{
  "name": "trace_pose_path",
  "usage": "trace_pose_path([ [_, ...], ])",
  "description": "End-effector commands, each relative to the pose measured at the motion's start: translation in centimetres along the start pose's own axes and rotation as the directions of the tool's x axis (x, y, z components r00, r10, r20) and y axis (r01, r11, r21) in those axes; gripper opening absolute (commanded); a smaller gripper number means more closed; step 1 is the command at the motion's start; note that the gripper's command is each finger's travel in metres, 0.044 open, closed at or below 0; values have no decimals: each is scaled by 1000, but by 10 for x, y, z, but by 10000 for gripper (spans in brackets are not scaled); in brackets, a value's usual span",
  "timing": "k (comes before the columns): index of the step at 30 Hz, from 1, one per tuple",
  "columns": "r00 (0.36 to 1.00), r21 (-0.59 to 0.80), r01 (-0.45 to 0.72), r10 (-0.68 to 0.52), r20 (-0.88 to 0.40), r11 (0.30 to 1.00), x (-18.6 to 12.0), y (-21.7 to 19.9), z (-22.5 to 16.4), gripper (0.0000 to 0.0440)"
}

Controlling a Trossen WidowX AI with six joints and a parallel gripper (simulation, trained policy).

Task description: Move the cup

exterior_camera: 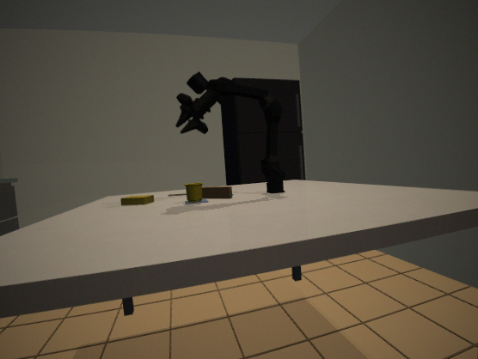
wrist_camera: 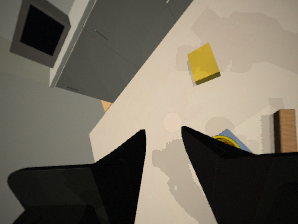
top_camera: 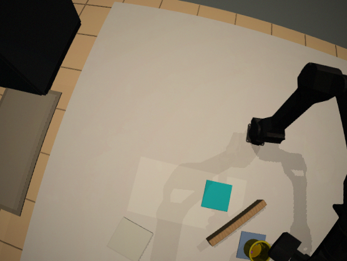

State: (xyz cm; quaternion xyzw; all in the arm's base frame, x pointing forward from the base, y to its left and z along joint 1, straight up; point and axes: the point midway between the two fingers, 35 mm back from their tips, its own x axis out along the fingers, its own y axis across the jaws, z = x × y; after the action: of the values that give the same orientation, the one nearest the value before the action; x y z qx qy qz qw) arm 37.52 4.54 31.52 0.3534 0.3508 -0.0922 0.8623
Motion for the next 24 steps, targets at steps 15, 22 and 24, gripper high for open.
trace_pose_path([
  [15, 971, 145, 189, -162, -176, 971, 18, -8, -20, 148],
  [22, 939, 154, 287, -246, -241, 945, 29, -20, -31, 151],
  [24, 927, 152, 316, -271, -259, 936, 32, -24, -34, 154],
])
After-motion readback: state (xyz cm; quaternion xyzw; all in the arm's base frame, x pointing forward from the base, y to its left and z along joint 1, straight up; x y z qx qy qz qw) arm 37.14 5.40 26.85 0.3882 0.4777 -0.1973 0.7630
